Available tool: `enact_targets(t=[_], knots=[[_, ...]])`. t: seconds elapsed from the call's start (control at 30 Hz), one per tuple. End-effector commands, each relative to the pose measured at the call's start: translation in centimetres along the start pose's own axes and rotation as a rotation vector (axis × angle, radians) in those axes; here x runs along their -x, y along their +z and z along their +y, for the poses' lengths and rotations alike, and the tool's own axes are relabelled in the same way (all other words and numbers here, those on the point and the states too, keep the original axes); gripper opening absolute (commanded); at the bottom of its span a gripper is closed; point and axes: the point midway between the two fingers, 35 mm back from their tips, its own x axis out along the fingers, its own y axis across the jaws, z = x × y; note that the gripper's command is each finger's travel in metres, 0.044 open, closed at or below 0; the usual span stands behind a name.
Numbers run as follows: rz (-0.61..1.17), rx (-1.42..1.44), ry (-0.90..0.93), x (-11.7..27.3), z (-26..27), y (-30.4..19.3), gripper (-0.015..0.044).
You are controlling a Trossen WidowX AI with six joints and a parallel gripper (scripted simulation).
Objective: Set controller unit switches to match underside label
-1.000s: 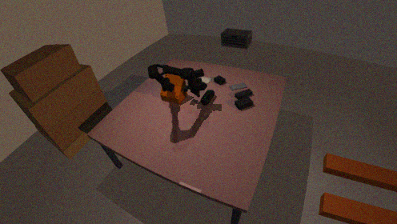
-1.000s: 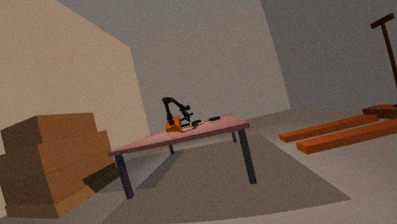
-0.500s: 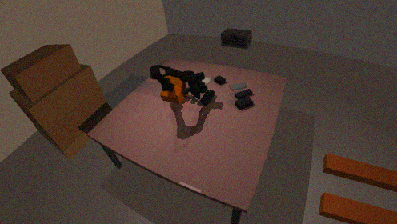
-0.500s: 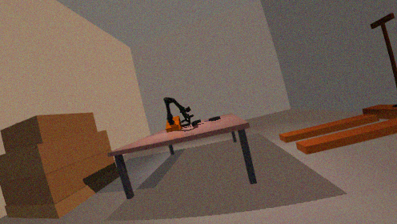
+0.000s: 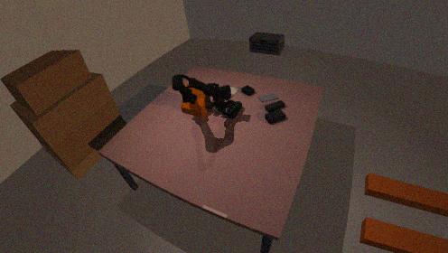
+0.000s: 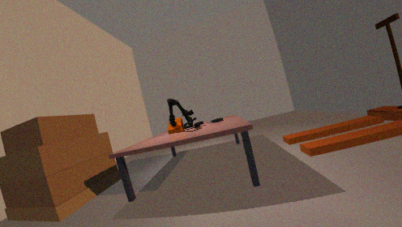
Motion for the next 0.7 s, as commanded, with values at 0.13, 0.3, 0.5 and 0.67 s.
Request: enact_targets(t=[0.13,0.3,0.5,0.67], knots=[[0.005,0.008,-0.001,-0.25,0.08,-0.07,0.0],[0.005,0.008,-0.001,-0.3,-0.11,-0.06,0.0],[0.005,0.008,-0.001,-0.37,-0.34,-0.06,0.0],[0.005,0.007,-0.001,-0.42,-0.53,-0.06,0.0]])
